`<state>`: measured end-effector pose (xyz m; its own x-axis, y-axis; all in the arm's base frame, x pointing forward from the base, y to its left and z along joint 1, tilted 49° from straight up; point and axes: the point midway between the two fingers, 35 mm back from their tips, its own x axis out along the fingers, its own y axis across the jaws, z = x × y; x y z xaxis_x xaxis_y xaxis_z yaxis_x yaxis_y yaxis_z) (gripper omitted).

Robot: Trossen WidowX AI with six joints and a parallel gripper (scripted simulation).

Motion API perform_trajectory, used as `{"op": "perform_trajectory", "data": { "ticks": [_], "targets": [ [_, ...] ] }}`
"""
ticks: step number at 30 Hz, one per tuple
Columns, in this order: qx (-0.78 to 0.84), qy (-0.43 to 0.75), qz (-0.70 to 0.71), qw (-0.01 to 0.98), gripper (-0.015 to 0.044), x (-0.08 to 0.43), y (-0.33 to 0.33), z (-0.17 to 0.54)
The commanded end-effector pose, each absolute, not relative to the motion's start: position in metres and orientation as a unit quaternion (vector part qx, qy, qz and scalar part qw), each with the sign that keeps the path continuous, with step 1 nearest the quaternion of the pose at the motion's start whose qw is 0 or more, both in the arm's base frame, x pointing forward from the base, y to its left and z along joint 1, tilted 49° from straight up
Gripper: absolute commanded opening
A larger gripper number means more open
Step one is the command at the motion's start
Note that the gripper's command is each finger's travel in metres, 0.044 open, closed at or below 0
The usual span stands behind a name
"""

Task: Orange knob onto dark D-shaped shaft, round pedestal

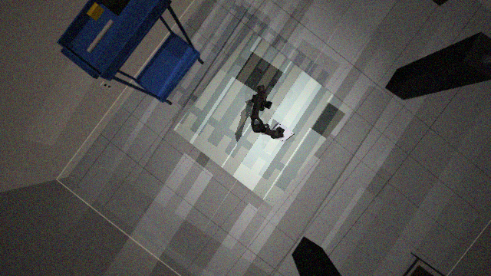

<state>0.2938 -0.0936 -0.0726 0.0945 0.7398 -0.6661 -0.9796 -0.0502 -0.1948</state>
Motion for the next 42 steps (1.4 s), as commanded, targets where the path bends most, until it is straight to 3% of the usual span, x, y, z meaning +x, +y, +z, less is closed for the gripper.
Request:
{"op": "perform_trajectory", "data": {
  "ticks": [1, 11, 42],
  "targets": [
    [-0.327, 0.183, 0.646, 0.665, 0.0, 0.2951, -0.0968, -0.071],
    [-0.395, 0.114, 0.662, 0.627, 0.0, 0.2956, -0.0978, -0.0708],
    [-0.403, 0.105, 0.663, 0.622, 0.0, 0.2962, -0.0977, -0.07]
  ]
}}
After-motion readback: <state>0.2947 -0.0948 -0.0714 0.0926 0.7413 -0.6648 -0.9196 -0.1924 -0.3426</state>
